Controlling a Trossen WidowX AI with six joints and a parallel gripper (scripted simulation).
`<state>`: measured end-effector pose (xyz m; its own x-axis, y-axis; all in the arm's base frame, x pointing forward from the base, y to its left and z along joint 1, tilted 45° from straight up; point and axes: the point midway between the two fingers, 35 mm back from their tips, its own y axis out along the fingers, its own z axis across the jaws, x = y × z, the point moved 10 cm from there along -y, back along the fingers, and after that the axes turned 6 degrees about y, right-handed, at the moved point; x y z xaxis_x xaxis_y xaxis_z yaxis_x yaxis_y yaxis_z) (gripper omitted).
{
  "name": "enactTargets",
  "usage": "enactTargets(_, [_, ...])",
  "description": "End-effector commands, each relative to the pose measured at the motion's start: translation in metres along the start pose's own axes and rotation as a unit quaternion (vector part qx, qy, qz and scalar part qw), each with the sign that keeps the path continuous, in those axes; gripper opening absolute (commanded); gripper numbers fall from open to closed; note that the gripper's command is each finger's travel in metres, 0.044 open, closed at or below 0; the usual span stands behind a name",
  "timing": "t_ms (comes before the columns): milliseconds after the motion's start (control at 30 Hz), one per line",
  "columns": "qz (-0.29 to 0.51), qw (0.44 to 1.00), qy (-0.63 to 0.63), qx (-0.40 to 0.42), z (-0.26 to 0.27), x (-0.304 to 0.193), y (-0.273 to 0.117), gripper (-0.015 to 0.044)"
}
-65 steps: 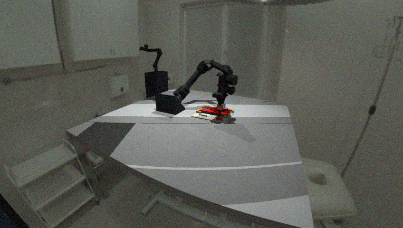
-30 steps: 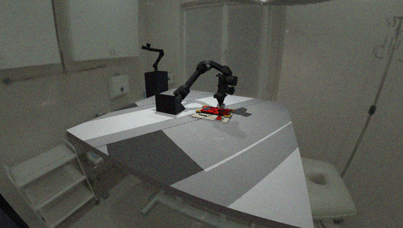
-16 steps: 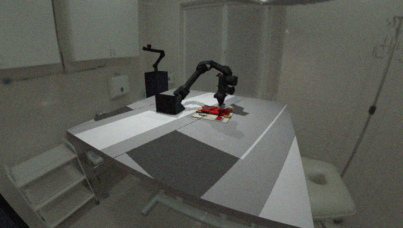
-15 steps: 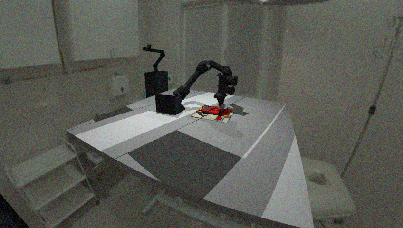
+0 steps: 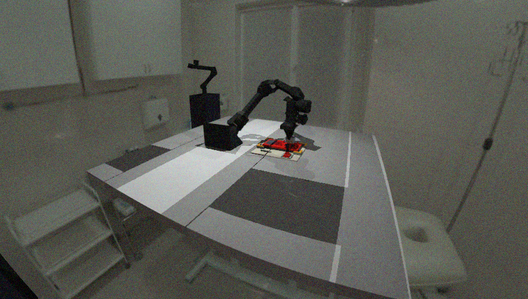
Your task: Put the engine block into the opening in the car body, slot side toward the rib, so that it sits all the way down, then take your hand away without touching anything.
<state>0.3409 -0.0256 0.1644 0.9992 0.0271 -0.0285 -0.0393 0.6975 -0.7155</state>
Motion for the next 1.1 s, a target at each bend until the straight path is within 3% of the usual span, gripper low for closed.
enactTargets(0, [-0.001, 1.0, 0.005, 0.002, -0.0002, 0.0001, 0.0012, 0.016])
enactTargets(1067, [-0.001, 1.0, 0.003, 0.002, -0.0004, 0.0, 0.0105, 0.016])
